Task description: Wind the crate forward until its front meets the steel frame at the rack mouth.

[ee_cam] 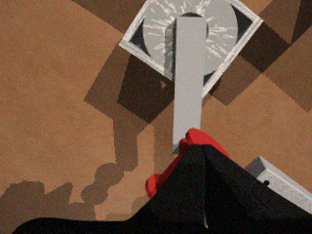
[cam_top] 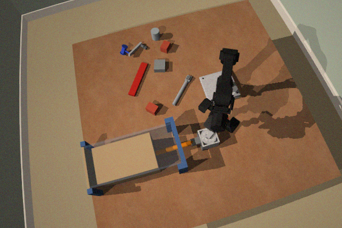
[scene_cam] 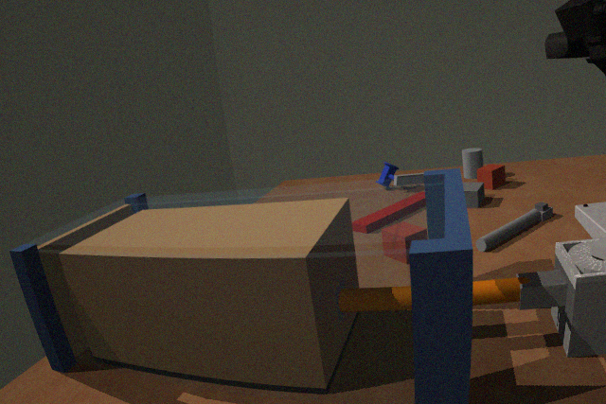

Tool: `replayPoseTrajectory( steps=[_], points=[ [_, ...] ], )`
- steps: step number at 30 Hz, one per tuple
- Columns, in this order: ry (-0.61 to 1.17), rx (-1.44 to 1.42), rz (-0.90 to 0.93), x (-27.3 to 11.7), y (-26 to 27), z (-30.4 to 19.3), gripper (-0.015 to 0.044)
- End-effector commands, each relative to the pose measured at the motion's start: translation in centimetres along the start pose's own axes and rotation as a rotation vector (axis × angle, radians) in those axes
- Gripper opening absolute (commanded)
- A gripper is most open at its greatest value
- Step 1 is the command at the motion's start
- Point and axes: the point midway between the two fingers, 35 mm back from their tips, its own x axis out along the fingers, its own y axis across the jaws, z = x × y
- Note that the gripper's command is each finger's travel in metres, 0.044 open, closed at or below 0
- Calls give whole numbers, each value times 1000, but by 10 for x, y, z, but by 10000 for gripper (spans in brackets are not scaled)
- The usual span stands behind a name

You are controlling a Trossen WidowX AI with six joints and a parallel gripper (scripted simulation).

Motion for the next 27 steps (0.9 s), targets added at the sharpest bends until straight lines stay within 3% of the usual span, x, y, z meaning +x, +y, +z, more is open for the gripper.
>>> replayPoseTrajectory(
  steps=[1,16,27],
  points=[
    [3,-1,-2,0,0,0,0],
    [3,-1,-2,0,0,0,0],
    [16,592,-32,15,1,-54,289]
  ],
)
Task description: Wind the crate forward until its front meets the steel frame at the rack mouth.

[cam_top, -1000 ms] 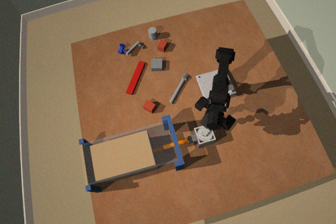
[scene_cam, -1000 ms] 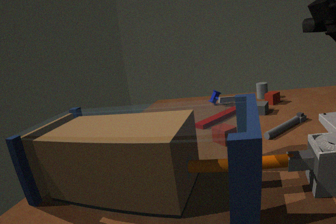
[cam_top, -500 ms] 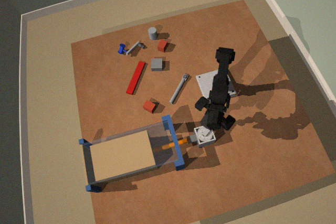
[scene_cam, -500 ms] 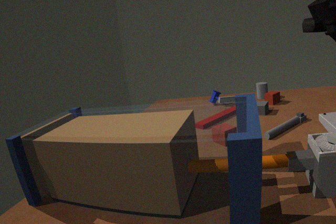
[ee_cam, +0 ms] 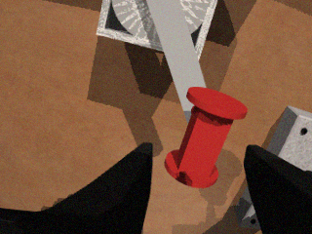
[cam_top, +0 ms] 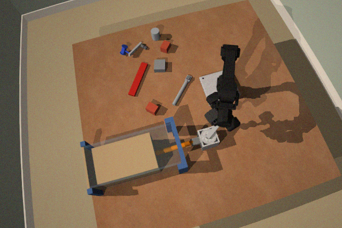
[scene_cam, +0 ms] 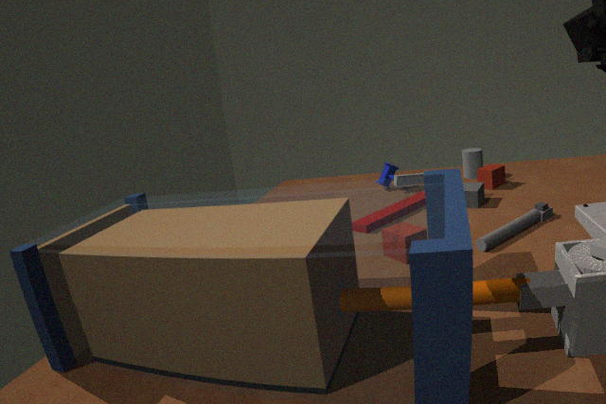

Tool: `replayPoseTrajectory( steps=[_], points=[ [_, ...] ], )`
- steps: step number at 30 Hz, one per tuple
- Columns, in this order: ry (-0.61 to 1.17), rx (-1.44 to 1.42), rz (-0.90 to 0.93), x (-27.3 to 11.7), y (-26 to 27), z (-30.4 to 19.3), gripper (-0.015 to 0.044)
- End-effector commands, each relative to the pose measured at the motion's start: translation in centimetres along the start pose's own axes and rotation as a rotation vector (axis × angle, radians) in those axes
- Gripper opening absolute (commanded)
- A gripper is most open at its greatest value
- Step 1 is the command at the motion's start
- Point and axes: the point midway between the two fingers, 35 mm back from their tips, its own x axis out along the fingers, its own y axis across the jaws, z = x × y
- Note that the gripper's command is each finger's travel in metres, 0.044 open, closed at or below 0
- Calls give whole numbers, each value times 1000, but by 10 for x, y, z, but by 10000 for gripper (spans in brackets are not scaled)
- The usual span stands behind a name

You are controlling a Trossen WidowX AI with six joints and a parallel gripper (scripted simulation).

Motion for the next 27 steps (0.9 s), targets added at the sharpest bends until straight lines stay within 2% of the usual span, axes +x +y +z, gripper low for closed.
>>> replayPoseTrajectory(
  steps=[1,6,27],
  points=[
    [-1,253,-18,8,-9,-22,315],
    [-1,253,-18,8,-9,-22,440],
    [-1,253,-18,32,-7,-20,440]
  ],
)
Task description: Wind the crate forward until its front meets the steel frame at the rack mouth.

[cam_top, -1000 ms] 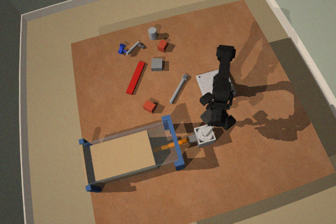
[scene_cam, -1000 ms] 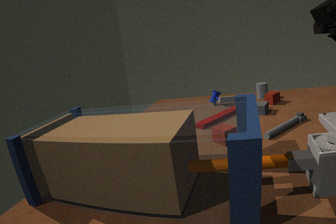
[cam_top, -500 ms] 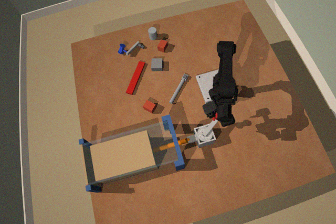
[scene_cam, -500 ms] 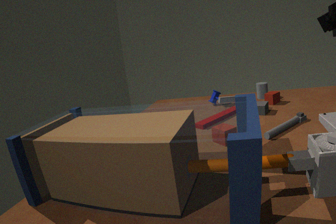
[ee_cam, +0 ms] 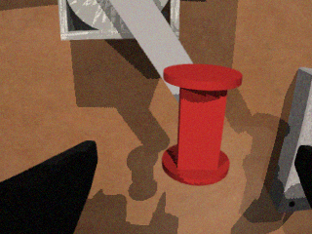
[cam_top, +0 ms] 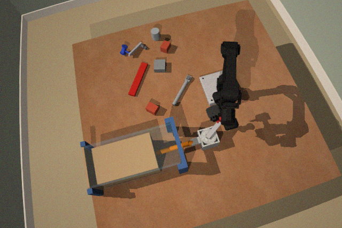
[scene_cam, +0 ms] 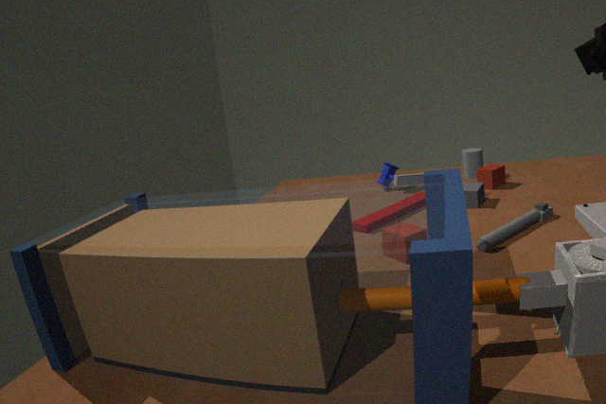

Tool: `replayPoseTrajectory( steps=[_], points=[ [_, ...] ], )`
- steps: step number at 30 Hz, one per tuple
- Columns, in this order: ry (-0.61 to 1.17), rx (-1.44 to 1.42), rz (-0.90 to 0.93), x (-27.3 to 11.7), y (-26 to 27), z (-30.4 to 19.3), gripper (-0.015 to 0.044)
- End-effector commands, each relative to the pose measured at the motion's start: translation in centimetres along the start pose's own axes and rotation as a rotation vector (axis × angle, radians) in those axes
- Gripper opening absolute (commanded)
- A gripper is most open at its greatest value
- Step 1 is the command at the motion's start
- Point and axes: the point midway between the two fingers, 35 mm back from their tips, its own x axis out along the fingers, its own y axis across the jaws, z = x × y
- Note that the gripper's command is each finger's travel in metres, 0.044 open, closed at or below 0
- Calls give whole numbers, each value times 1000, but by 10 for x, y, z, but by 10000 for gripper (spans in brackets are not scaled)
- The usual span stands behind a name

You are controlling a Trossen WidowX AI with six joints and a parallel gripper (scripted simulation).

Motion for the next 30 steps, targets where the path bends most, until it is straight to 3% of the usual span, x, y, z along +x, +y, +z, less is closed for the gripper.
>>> replayPoseTrajectory(
  steps=[1,30],
  points=[
    [-4,4,-4,8,0,1,440],
    [-4,4,-4,56,-1,0,440]
  ],
)
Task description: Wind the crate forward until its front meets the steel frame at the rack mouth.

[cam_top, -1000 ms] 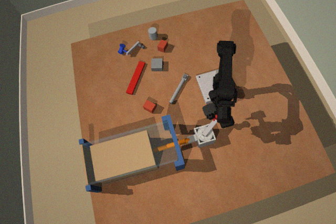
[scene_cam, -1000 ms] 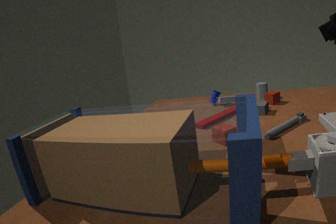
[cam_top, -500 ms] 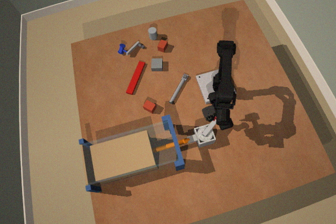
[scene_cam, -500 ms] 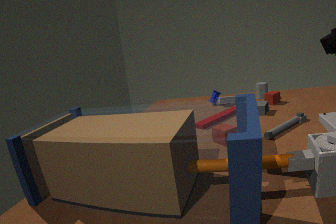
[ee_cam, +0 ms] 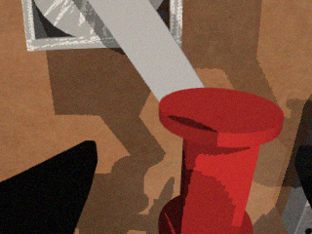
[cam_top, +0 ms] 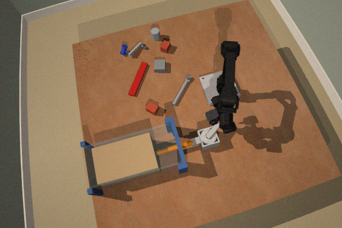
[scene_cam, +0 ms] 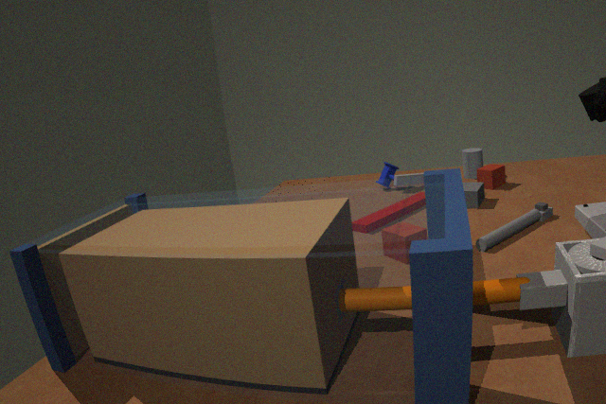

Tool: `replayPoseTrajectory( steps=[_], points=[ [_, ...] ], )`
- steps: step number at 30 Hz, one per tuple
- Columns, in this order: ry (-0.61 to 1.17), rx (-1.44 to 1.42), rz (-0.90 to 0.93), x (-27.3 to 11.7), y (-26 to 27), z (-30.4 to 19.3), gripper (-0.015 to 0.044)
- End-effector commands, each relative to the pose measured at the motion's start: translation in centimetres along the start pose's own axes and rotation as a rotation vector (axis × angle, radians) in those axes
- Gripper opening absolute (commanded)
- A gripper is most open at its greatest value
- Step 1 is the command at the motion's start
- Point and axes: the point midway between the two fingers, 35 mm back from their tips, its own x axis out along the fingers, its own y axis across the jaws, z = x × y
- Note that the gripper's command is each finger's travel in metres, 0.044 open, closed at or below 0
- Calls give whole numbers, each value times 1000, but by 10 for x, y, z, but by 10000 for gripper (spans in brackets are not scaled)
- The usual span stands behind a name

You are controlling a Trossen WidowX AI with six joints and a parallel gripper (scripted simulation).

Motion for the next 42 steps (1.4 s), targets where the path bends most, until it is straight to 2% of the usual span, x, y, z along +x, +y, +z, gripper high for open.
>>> replayPoseTrajectory(
  steps=[1,10,26,29,42],
  points=[
    [-4,-3,-4,9,-2,0,440],
    [-4,-3,-4,19,-3,0,440],
    [1,0,-2,15,-2,-1,20],
    [1,0,-2,15,-2,-1,0],
    [-4,-3,-4,19,-2,-1,0]
  ],
)
